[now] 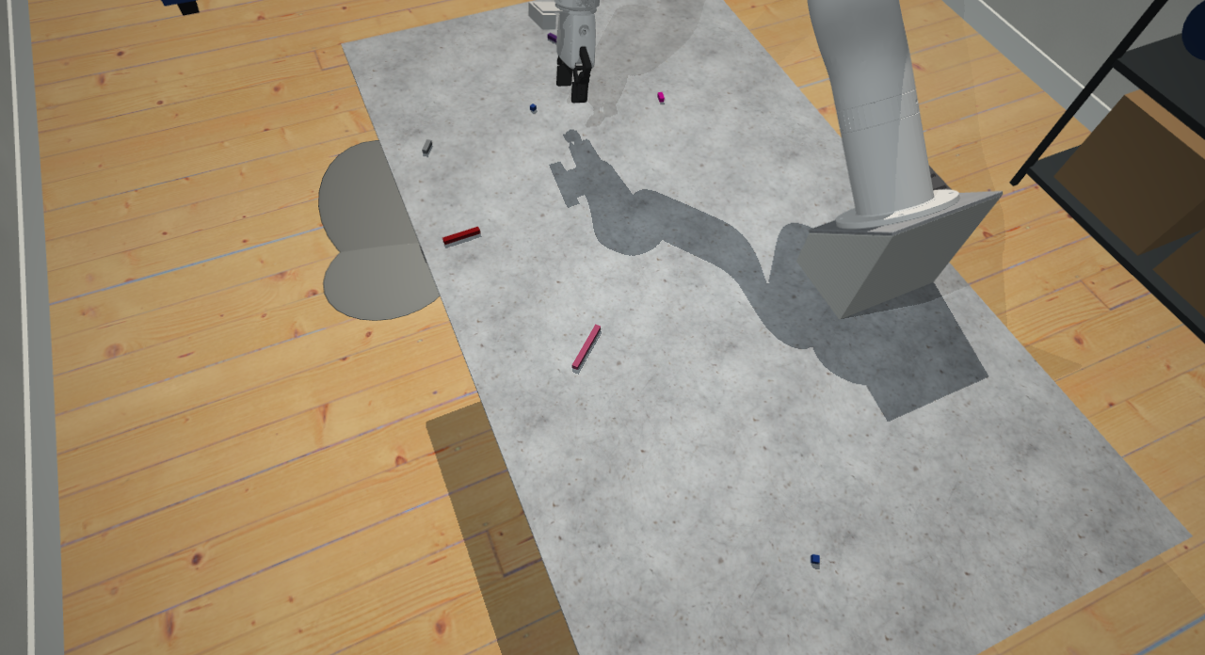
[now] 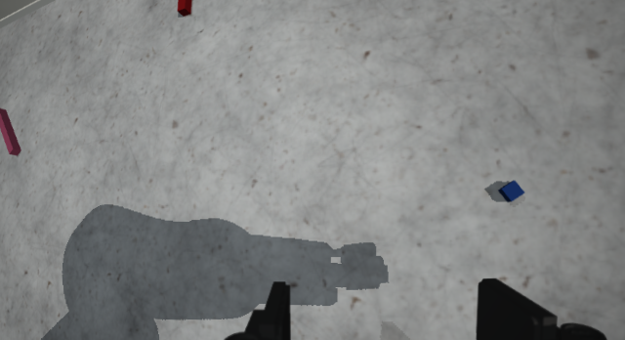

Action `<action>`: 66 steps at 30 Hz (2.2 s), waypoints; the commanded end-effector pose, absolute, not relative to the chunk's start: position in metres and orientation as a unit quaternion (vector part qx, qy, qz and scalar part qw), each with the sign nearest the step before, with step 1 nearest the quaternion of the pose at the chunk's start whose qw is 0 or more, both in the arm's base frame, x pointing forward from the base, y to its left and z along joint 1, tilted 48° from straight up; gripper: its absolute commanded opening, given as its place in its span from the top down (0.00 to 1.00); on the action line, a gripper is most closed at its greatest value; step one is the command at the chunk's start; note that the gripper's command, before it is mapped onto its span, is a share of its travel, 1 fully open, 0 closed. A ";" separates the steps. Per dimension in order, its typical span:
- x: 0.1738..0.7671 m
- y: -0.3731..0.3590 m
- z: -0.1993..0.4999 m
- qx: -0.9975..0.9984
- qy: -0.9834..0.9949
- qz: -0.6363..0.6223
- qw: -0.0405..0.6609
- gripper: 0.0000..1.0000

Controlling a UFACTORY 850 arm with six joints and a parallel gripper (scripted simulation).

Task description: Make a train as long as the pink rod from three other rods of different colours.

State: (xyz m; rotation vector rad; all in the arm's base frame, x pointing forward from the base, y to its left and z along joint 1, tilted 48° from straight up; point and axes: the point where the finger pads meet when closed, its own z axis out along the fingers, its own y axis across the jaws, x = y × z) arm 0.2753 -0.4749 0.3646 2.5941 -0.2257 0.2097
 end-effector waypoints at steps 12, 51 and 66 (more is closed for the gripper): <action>0.152 -0.508 0.387 0.941 -0.088 0.054 0.323 0.00; -0.054 -0.477 0.408 0.911 -0.081 -0.034 0.402 0.00; -0.054 -0.477 0.408 0.911 -0.081 -0.034 0.402 0.00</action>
